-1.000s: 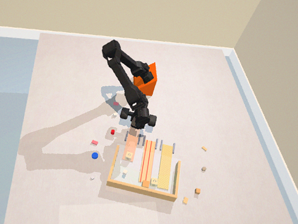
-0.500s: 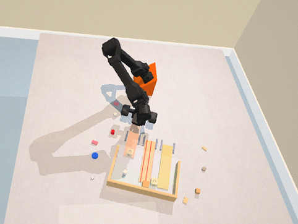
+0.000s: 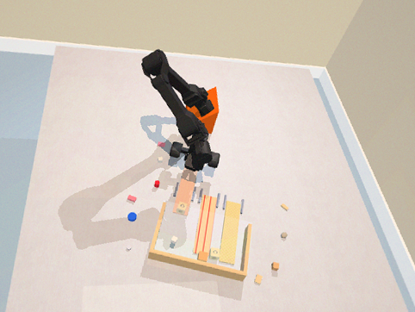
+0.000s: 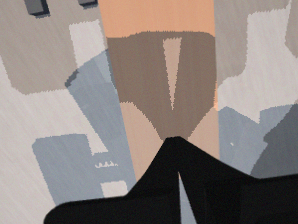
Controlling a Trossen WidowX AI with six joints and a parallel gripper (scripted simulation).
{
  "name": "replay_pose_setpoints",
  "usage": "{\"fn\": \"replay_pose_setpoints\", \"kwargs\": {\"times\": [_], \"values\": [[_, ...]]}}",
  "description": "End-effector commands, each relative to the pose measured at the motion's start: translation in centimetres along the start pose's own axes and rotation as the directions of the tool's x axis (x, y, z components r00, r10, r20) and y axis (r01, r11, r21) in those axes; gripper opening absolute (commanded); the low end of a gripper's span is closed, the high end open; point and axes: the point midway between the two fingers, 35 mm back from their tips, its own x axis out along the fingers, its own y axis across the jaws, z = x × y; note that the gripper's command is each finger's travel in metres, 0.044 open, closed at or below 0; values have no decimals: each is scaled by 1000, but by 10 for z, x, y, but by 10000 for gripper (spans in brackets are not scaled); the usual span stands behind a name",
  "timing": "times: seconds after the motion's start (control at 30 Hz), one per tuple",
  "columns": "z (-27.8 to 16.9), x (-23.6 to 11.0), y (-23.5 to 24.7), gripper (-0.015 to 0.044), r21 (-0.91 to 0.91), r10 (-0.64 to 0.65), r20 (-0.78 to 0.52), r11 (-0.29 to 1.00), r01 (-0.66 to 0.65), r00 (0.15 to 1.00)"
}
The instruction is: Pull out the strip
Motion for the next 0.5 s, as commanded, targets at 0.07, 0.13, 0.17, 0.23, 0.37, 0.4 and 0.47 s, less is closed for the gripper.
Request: {"fn": "replay_pose_setpoints", "kwargs": {"times": [0.07,0.13,0.17,0.23,0.37,0.4,0.47], "values": [[-19,4,-1,0,-13,-6,-28,1000,5,1000],[-21,4,-1,0,-13,-6,-28,1000,5,1000],[-23,4,-1,0,-13,-6,-28,1000,5,1000],[-25,4,-1,0,-13,-6,-28,1000,5,1000],[-30,4,-1,0,-13,-6,-29,1000,5,1000],[-31,4,-1,0,-14,-6,-29,1000,5,1000],[-34,4,-1,0,-14,-6,-29,1000,5,1000]]}}
